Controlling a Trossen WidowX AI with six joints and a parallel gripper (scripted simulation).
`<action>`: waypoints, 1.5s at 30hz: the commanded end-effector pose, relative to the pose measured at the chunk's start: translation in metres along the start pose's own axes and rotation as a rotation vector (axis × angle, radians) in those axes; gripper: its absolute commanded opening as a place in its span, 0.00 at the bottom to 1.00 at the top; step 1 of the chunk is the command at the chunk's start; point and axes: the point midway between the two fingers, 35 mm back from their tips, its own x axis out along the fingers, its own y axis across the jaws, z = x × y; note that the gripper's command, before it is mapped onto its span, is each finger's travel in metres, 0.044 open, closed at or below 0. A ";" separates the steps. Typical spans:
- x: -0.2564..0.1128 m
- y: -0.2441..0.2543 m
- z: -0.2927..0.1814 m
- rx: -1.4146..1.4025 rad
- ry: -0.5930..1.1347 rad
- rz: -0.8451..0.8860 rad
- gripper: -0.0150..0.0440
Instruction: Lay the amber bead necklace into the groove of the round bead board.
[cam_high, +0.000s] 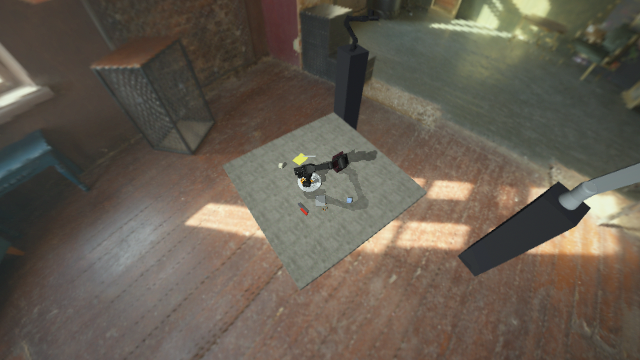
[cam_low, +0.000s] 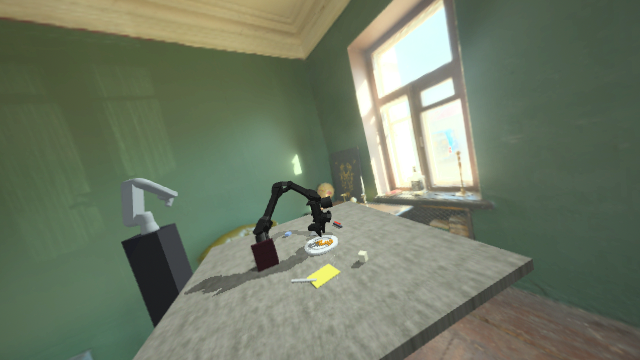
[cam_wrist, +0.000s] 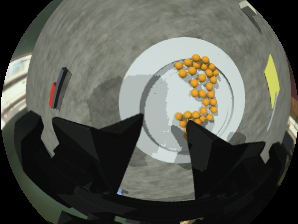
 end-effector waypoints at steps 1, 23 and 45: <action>-0.006 -0.010 -0.003 -0.647 -0.002 -0.008 0.46; -0.010 -0.019 -0.005 -1.336 0.002 -0.009 0.46; 0.010 -0.018 -0.004 -1.339 -0.003 -0.009 0.46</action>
